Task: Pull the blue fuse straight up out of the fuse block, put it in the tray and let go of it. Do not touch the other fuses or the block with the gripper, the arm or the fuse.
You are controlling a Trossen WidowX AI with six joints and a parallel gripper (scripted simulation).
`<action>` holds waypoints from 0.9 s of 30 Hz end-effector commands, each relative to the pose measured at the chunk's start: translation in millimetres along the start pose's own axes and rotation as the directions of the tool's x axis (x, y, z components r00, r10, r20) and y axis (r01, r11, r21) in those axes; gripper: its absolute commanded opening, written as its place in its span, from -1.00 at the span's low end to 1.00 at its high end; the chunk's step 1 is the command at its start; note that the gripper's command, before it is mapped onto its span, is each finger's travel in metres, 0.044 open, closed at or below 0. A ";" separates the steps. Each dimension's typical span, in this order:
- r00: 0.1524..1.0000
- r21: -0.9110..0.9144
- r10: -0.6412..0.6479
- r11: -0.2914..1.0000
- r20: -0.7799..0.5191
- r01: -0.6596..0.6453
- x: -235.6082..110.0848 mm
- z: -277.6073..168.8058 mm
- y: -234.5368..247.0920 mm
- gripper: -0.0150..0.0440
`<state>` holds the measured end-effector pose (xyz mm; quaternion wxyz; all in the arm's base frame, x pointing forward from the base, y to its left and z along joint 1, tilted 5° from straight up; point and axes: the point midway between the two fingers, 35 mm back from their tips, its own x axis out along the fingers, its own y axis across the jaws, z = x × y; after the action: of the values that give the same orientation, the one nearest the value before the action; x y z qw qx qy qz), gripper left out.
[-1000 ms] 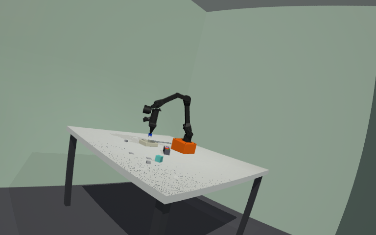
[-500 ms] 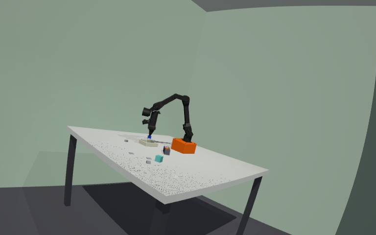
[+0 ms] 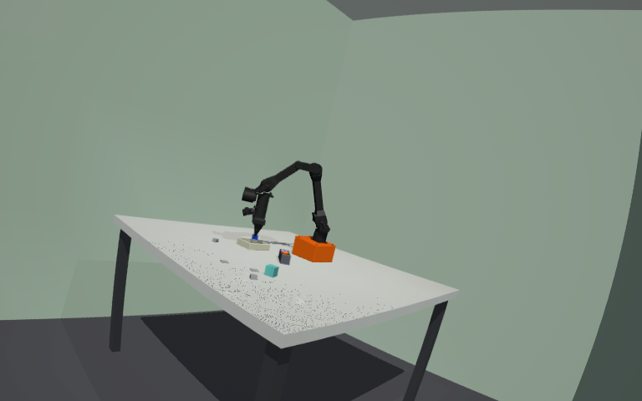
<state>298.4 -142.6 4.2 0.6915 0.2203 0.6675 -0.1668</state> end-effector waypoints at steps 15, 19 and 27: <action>1.000 0.002 0.003 1.000 -0.007 -0.003 -33.8 -0.1 0.3 0.63; 1.000 0.002 0.003 1.000 -0.008 -0.003 -36.7 -0.4 0.3 0.63; 1.000 0.007 -0.001 1.000 -0.008 0.001 -35.2 0.0 -0.2 0.63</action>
<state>296.3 -145.0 39.4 0.6881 0.2230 0.6697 -0.1685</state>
